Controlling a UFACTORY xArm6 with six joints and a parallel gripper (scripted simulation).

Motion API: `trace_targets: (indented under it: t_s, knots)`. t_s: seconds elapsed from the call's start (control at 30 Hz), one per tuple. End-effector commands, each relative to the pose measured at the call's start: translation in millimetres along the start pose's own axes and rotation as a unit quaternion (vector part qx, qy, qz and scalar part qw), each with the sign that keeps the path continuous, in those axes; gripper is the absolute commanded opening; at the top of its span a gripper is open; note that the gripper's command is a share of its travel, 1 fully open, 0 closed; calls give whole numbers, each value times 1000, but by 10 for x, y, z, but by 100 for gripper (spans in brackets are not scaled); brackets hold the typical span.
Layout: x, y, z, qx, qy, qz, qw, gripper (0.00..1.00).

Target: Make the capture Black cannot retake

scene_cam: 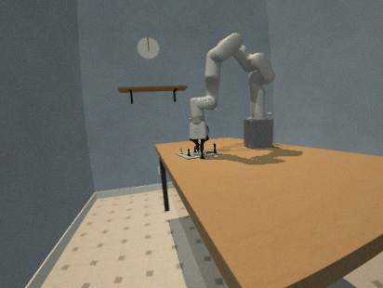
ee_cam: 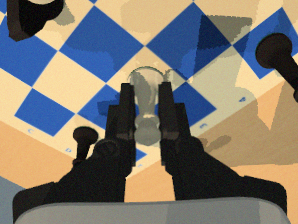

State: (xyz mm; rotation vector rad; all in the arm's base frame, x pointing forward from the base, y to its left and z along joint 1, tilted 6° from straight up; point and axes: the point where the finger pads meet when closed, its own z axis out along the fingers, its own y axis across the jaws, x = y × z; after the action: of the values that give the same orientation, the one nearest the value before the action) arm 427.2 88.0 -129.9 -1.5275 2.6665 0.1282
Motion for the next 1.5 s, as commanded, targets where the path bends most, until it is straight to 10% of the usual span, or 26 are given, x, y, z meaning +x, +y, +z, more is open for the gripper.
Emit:
trace_targets:
  t_s: [0.0,0.77,1.27,1.47]
  knots:
    - [-10,-11,-10,1,-1,0,1000,0]
    - [-10,-11,-10,1,-1,0,1000,0]
    - [-10,-11,-10,1,-1,0,1000,42]
    - [-10,-11,-10,1,-1,0,1000,42]
